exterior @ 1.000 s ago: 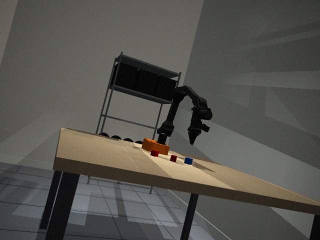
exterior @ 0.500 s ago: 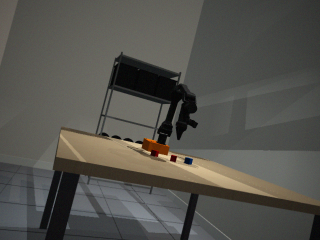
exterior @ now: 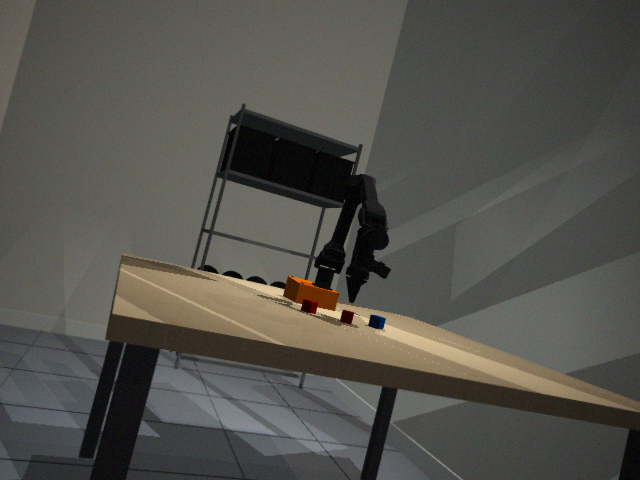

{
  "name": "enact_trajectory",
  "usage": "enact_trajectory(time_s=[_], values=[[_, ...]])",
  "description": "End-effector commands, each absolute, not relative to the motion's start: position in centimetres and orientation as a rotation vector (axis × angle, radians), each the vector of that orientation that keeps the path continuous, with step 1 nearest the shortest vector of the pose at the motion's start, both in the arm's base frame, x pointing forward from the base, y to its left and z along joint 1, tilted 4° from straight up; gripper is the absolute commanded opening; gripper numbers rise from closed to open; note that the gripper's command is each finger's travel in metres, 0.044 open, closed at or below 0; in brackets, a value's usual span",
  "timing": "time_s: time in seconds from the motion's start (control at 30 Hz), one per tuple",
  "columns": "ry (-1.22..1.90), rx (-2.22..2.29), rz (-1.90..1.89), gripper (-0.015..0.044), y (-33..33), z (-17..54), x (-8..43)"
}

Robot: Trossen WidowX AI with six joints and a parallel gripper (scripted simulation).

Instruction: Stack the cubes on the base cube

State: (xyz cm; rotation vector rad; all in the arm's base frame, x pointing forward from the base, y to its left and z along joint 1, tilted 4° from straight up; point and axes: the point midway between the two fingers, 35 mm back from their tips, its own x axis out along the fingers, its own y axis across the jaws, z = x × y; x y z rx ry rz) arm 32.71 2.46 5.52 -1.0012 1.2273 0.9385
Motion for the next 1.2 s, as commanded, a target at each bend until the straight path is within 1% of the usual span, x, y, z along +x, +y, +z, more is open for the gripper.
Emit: enact_trajectory(time_s=[0.0,0.83,1.03,1.17], values=[[1.247,-0.998,0.949,0.0265,2.4,4.4,32.4],[1.247,-0.998,0.949,0.0265,2.5,1.1,32.6],[1.247,-0.998,0.949,0.0107,2.5,1.1,32.6],[1.247,-0.998,0.947,0.0105,2.5,1.2,32.6]])
